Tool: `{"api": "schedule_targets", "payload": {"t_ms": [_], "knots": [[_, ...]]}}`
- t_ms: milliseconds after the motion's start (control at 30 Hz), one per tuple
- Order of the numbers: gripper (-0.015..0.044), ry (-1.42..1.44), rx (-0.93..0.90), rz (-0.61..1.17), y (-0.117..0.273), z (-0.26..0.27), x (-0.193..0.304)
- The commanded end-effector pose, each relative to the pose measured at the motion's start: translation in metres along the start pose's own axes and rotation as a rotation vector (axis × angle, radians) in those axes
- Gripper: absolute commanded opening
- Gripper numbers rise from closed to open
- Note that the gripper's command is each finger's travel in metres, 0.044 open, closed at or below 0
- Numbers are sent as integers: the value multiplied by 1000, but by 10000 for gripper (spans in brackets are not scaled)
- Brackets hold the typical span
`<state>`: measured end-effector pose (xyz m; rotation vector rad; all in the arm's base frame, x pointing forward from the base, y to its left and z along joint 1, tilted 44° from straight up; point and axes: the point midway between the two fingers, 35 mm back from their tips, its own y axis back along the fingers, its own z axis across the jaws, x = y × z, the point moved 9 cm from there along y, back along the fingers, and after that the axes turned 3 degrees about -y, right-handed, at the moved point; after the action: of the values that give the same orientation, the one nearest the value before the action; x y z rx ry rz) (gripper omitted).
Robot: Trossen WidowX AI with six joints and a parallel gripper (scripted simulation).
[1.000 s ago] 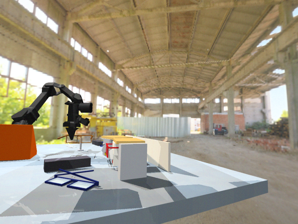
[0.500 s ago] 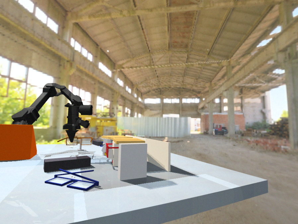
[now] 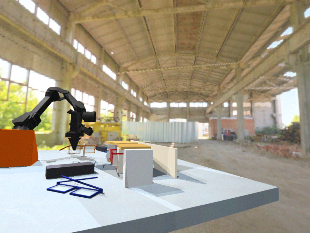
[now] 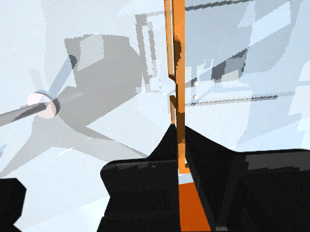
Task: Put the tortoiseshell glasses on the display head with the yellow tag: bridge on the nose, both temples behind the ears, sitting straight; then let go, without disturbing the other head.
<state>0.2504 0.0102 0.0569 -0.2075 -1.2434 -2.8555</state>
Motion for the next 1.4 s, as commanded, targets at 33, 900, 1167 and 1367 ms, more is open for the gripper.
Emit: {"api": "schedule_targets", "payload": {"t_ms": [33,900,1167,1367], "knots": [[0,-4,-4,6,-6,0,2],[0,-4,-8,8,-28,1,4],[0,-4,-10,9,-34,1,6],[0,-4,-12,9,-39,2,7]]}}
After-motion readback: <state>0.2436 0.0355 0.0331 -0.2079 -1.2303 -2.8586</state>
